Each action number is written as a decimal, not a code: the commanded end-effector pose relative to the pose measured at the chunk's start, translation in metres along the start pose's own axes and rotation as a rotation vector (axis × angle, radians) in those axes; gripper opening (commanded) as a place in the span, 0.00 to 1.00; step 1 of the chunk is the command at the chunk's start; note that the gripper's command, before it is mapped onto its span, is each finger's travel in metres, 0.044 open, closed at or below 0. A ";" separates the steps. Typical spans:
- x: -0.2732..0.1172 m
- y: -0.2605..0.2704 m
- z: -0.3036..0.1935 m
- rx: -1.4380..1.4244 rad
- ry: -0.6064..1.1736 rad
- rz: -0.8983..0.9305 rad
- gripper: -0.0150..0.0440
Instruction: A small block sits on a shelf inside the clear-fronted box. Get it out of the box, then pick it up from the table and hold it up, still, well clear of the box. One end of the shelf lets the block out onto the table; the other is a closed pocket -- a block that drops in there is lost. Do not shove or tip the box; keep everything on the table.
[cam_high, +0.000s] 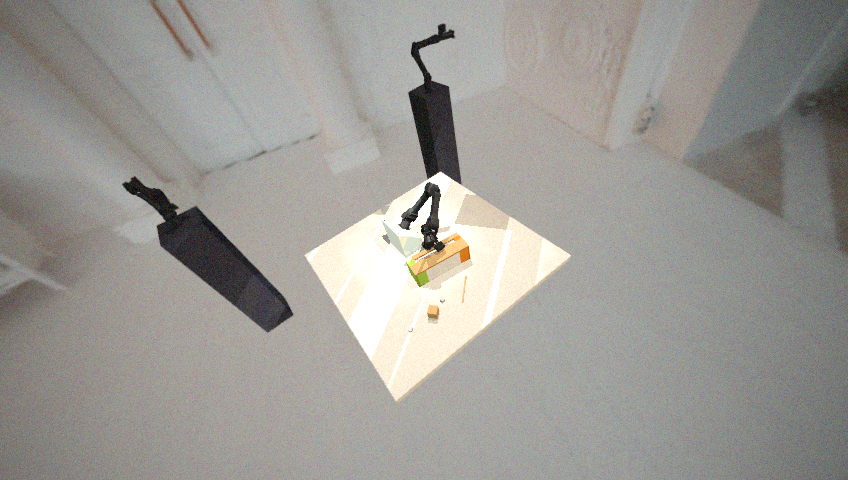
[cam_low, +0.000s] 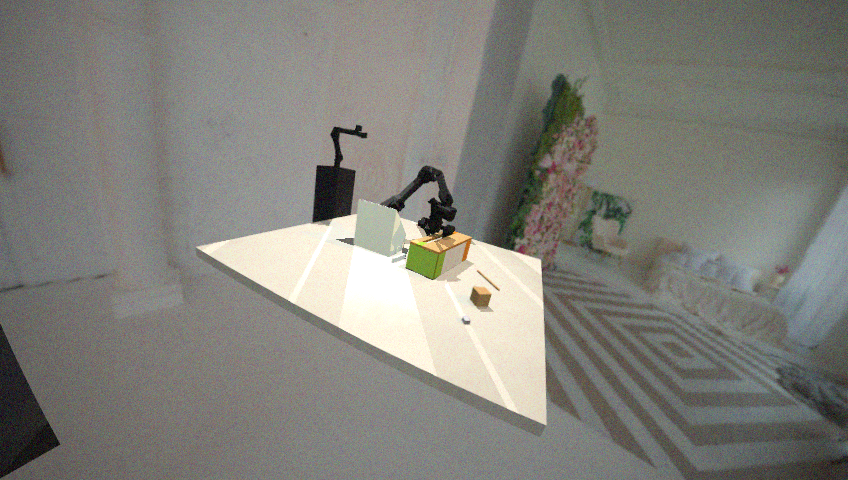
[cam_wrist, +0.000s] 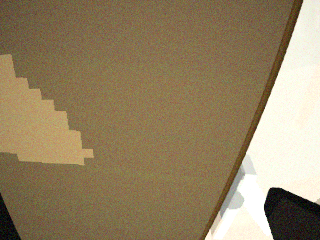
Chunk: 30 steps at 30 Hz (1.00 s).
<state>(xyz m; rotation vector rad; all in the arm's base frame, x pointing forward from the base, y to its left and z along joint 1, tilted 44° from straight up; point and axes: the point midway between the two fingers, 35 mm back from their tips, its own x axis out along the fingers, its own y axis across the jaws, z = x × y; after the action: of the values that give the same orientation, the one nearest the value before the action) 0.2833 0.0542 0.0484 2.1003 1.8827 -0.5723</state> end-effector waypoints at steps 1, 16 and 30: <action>0.004 -0.002 -0.007 0.006 0.005 -0.006 0.93; 0.011 -0.001 -0.026 0.006 0.006 -0.006 0.93; 0.017 -0.001 -0.045 0.006 0.006 -0.006 0.93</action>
<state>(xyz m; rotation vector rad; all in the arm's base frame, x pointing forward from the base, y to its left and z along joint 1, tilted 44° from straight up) 0.2890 0.0842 0.0770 2.1026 1.8849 -0.5727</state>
